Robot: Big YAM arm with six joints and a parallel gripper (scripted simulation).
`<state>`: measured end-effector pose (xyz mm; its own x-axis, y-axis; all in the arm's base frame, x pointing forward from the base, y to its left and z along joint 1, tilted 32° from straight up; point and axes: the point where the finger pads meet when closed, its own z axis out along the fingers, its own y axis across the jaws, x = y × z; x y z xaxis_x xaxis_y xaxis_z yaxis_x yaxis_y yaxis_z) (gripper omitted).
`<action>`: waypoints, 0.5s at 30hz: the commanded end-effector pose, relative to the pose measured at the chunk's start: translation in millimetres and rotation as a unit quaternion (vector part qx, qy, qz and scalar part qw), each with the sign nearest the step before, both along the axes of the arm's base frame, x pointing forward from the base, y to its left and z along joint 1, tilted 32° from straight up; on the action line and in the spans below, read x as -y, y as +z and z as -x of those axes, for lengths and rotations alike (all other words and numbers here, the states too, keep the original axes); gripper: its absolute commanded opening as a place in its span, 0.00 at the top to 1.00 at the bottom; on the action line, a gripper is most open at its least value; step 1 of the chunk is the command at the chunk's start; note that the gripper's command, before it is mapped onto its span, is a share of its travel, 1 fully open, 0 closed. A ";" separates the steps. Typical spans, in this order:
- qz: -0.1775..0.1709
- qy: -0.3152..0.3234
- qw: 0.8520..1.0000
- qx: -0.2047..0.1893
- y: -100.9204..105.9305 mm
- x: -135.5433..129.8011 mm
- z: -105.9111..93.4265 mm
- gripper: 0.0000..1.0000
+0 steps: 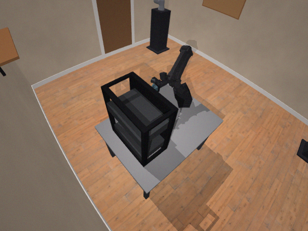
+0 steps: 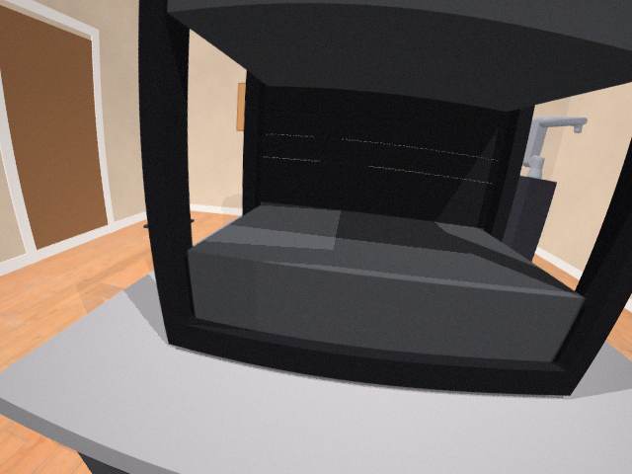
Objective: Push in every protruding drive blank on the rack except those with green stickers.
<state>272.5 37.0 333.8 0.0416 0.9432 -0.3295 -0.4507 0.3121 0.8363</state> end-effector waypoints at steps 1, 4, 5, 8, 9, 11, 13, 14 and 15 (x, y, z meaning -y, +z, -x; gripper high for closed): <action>-0.007 0.005 1.000 -0.017 -13.6 0.7 -2.1 1.00; -0.008 0.009 1.000 -0.005 -7.4 -1.6 -2.6 1.00; -0.008 0.008 1.000 -0.005 -6.7 -1.6 -4.3 1.00; -0.012 0.007 1.000 0.021 27.9 -1.7 -12.3 1.00; -0.011 0.006 1.000 0.020 29.1 -1.8 -16.2 1.00; -0.011 0.006 1.000 0.020 29.1 -1.8 -16.2 1.00; -0.010 0.004 1.000 0.020 31.8 -2.2 -25.2 1.00; -0.011 0.004 1.000 0.019 33.3 -2.4 -30.1 1.00; -0.011 0.003 1.000 0.019 35.0 -2.6 -35.0 1.00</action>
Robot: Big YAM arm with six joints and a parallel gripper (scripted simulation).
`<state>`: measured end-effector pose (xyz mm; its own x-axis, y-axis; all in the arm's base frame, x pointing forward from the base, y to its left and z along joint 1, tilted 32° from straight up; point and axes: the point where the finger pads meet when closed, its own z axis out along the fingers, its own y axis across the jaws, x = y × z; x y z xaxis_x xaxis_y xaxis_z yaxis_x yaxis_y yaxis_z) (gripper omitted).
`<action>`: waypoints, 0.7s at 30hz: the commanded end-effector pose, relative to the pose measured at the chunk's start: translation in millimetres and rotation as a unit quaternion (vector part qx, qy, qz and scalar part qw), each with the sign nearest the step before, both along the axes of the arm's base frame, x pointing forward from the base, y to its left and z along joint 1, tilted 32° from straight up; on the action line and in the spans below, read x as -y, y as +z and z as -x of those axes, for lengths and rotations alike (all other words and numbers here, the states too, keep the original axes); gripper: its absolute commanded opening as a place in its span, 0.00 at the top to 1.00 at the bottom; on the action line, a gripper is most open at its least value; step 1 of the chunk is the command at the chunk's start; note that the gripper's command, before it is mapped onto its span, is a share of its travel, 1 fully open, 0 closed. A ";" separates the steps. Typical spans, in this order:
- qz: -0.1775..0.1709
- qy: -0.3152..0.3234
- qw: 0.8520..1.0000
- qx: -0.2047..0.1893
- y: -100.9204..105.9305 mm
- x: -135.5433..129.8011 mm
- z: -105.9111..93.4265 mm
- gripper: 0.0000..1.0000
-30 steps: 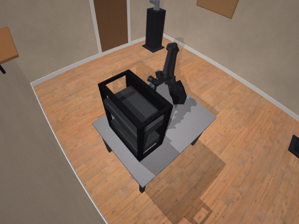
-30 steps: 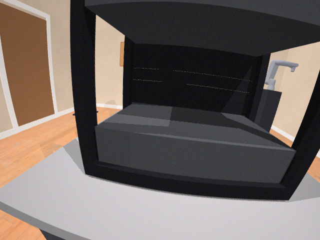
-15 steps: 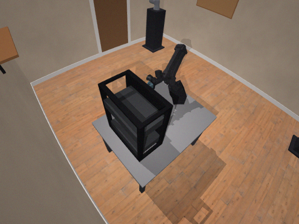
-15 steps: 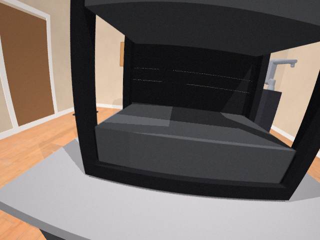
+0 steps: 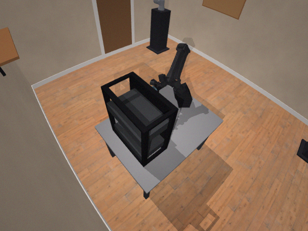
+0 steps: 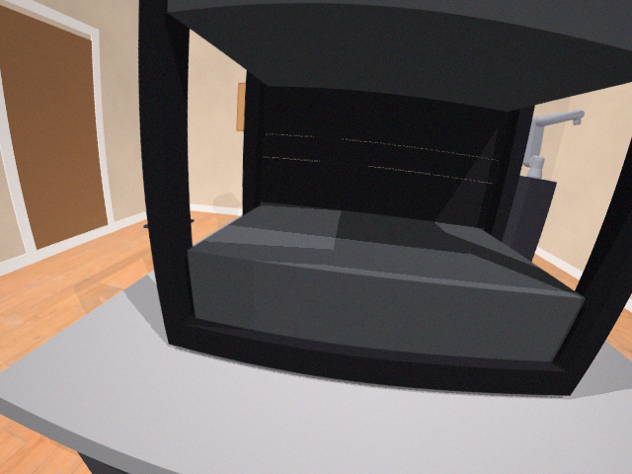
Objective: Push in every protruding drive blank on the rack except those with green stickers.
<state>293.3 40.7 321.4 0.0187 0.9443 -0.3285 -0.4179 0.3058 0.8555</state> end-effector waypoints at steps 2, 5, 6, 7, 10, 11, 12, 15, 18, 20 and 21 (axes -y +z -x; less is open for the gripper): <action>-0.010 -0.001 0.999 0.039 50.7 -0.3 -23.6 1.00; -0.009 -0.001 0.999 0.039 54.6 -2.3 -34.5 1.00; -0.009 -0.001 0.999 0.039 55.5 -2.3 -36.8 1.00; -0.009 -0.001 0.999 0.039 56.0 -2.4 -38.4 1.00; -0.009 -0.001 0.999 0.039 56.5 -2.5 -39.8 1.00; -0.009 -0.001 0.999 0.039 56.5 -2.5 -39.8 1.00; -0.009 -0.001 0.999 0.039 56.5 -2.5 -39.8 1.00; -0.008 -0.002 0.999 0.031 53.9 -2.6 -40.5 1.00; -0.008 -0.002 0.999 0.031 53.9 -2.6 -40.5 1.00; -0.008 -0.002 0.999 0.031 53.9 -2.6 -40.5 1.00; -0.008 -0.002 0.999 0.031 53.9 -2.6 -40.5 1.00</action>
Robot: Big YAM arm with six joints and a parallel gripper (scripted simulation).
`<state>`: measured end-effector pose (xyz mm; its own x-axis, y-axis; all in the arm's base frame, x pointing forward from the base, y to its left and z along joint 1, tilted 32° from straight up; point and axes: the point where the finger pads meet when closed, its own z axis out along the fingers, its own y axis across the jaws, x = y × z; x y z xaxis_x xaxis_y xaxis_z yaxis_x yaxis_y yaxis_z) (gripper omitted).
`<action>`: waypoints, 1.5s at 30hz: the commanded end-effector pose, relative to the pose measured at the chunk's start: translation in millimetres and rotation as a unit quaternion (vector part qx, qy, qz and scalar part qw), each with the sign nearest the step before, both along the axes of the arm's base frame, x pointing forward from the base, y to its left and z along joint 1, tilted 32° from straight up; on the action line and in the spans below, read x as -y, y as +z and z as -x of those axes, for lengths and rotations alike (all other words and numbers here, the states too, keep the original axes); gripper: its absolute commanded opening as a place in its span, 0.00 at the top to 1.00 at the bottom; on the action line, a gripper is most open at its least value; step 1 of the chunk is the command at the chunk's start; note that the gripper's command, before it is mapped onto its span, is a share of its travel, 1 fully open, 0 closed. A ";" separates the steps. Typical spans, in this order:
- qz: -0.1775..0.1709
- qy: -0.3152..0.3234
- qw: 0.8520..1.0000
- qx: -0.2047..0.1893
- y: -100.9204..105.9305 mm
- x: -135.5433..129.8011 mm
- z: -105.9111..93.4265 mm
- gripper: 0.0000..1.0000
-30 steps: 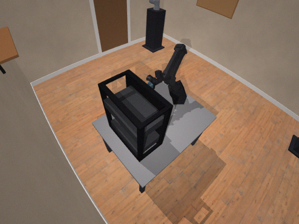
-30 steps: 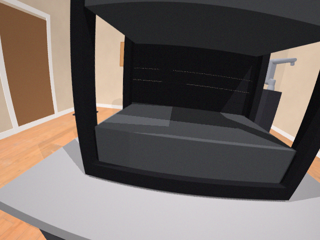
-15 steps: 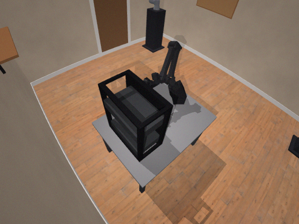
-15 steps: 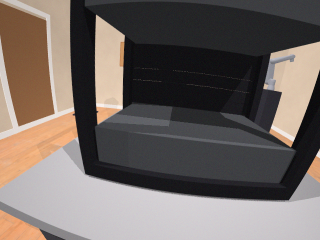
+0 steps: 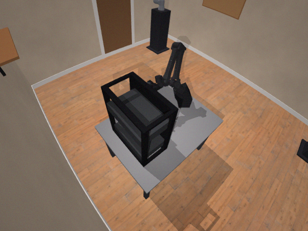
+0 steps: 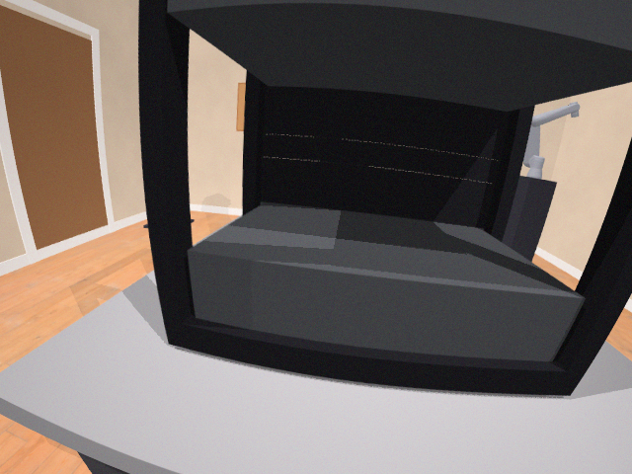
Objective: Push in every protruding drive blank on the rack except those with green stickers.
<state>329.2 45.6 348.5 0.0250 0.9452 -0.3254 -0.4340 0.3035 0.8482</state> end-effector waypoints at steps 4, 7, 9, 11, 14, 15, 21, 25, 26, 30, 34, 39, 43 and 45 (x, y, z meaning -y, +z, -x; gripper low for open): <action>-0.007 -0.002 1.000 0.022 26.8 2.5 -4.6 1.00; -0.008 -0.002 1.000 0.022 26.7 3.6 -3.1 1.00; -0.008 -0.002 1.000 0.022 26.7 3.6 -3.1 1.00; -0.007 -0.001 1.000 0.020 22.8 3.9 -1.2 1.00; -0.006 -0.002 1.000 0.017 19.4 4.0 -1.3 1.00; -0.006 0.000 1.000 0.016 18.8 2.9 -1.6 1.00; -0.006 0.000 1.000 0.016 18.7 2.7 -1.7 1.00; -0.006 0.000 1.000 0.016 18.7 2.7 -1.7 1.00; -0.006 0.000 1.000 0.016 18.7 2.7 -1.7 1.00; -0.006 0.000 1.000 0.017 21.0 2.5 -3.1 1.00; -0.008 0.000 1.000 0.029 30.4 1.5 -8.0 1.00; -0.007 0.001 1.000 0.028 34.5 -0.7 -19.7 1.00; -0.007 0.001 1.000 0.028 35.8 -1.4 -23.3 1.00; -0.005 0.001 1.000 0.012 29.3 -2.2 -28.8 1.00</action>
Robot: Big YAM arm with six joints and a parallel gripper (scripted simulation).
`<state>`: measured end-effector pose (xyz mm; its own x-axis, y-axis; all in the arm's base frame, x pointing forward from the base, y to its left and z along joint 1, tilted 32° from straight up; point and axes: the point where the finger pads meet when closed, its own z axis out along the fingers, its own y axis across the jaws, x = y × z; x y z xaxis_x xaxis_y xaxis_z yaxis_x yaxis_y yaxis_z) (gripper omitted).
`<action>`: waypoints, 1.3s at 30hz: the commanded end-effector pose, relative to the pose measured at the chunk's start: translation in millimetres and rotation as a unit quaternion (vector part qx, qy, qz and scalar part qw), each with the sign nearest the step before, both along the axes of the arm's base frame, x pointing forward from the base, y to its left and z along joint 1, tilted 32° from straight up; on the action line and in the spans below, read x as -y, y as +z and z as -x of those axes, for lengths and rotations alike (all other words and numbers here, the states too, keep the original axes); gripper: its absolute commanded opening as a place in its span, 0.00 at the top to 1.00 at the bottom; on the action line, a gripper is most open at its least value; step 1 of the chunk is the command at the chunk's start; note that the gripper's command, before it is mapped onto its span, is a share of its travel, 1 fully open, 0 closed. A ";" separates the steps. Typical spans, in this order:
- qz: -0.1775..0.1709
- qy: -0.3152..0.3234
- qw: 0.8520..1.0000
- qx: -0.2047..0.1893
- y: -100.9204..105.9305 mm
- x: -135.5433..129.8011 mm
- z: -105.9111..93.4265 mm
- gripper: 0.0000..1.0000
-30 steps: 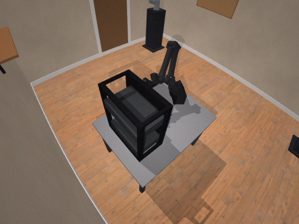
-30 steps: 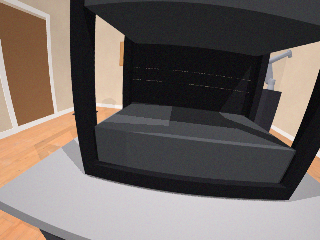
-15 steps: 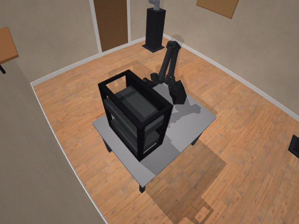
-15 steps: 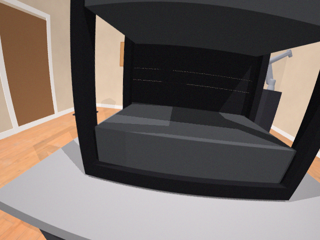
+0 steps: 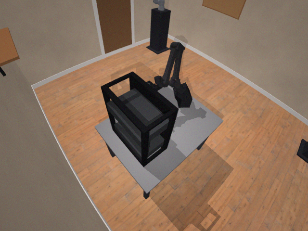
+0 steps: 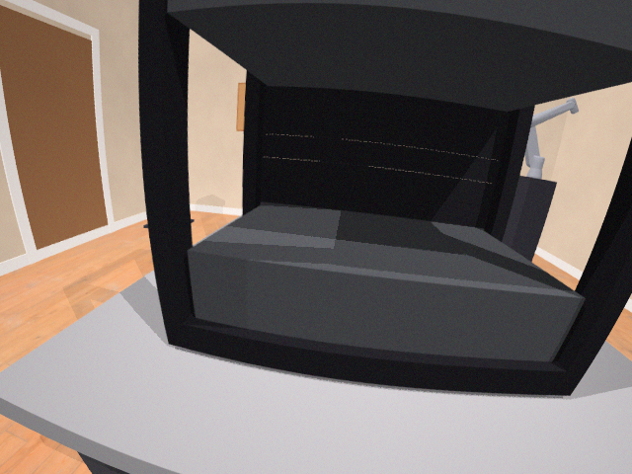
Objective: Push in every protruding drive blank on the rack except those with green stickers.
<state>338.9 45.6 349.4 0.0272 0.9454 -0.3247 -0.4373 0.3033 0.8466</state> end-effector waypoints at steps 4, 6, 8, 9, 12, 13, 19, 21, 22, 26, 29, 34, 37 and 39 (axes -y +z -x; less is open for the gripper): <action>-0.005 0.002 1.000 0.010 28.4 -2.3 -19.4 1.00; -0.005 0.002 1.000 0.010 28.4 -2.3 -19.4 1.00; -0.005 0.002 1.000 0.010 28.4 -2.3 -19.4 1.00; -0.005 0.002 1.000 0.010 28.4 -2.3 -19.4 1.00; -0.005 0.002 1.000 0.010 28.4 -2.3 -19.4 1.00; -0.005 0.002 1.000 0.010 28.4 -2.3 -19.4 1.00; -0.005 0.002 1.000 0.010 28.4 -2.3 -19.4 1.00; -0.005 0.002 1.000 0.010 28.4 -2.3 -19.4 1.00; -0.005 0.002 1.000 0.010 28.4 -2.3 -19.4 1.00; -0.005 0.002 1.000 0.010 29.4 -2.6 -21.1 1.00; -0.004 0.002 1.000 0.010 32.4 -3.6 -26.0 1.00; -0.004 0.002 1.000 0.009 36.3 -4.8 -32.7 1.00; -0.004 0.002 1.000 0.009 39.5 -5.8 -38.0 1.00; -0.004 0.003 1.000 0.009 40.5 -6.1 -39.6 1.00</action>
<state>356.2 47.9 357.7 0.0246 0.9450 -0.3260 -0.4298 0.3044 0.8501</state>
